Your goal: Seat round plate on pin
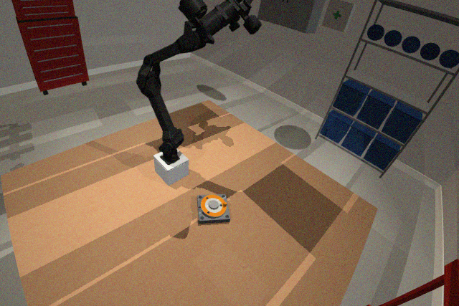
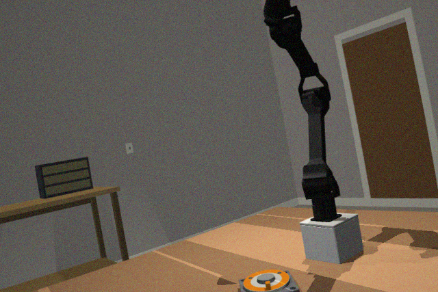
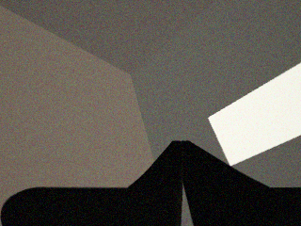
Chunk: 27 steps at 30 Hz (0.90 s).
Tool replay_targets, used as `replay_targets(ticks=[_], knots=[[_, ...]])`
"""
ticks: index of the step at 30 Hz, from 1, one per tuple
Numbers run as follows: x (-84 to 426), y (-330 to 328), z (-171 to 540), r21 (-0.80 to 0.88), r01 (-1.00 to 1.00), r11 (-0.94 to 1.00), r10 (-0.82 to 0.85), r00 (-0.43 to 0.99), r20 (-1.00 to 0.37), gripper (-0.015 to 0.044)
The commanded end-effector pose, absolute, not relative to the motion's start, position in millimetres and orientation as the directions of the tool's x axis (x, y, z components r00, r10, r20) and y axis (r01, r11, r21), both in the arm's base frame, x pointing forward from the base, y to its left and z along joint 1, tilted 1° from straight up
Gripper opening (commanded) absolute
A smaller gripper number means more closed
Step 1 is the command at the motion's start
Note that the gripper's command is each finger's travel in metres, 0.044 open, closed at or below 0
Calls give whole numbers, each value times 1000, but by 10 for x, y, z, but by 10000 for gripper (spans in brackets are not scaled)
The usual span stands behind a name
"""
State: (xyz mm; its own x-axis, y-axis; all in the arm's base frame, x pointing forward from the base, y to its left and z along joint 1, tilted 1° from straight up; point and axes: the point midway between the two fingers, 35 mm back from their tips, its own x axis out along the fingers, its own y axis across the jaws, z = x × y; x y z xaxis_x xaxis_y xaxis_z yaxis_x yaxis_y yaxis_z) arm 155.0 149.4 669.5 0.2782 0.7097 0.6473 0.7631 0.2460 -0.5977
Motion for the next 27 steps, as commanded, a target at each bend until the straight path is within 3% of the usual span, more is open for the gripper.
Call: replay_targets(ticks=[1,7,12,19,27], knots=[[2178,1609,6275,-787,558,263,716,434,546,0],[2946,1716,5560,-934,180,308,706,615,351,0],[3414,1744,4942,-924,-121,362,678,714,172,0],[3955,1661,3729,-673,-534,511,584,791,-185,0],[4076,1416,2362,-222,-649,727,447,694,-564,0]])
